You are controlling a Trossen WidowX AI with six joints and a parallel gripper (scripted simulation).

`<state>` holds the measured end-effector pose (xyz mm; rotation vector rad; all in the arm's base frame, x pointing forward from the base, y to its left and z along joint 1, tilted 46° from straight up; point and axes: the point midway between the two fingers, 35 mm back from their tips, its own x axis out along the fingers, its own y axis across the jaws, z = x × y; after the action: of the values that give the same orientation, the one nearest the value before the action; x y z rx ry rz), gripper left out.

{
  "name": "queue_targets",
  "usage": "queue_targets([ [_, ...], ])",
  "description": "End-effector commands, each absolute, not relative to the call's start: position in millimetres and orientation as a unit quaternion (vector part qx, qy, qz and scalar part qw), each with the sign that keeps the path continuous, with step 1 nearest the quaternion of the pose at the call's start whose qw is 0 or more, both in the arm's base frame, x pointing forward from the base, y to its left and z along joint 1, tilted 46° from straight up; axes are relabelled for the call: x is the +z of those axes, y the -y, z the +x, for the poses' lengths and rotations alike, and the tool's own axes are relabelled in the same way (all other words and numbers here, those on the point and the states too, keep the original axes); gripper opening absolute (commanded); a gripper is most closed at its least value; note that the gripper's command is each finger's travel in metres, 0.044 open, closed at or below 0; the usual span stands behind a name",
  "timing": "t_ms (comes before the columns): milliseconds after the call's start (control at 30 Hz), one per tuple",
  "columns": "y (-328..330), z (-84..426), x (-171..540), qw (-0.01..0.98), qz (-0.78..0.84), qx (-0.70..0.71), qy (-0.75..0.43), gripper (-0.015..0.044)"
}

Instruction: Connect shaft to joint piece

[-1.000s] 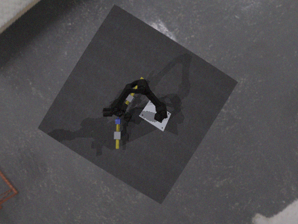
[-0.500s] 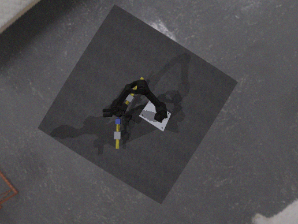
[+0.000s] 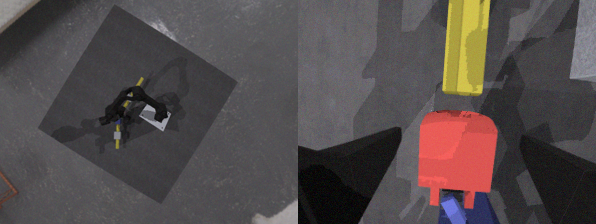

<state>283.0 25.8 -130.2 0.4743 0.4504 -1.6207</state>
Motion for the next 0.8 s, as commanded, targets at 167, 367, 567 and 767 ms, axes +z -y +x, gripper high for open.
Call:
queue_targets([
  [167,-43,290,-115,0.664,0.142,-0.676,-0.287,0.0440],
  [367,-56,293,-103,0.675,0.085,-0.638,-0.362,0.0440],
  [567,-68,295,-90,0.680,0.026,-0.592,-0.432,0.0440],
  [767,-81,296,-76,0.681,-0.033,-0.538,-0.496,0.0440],
])
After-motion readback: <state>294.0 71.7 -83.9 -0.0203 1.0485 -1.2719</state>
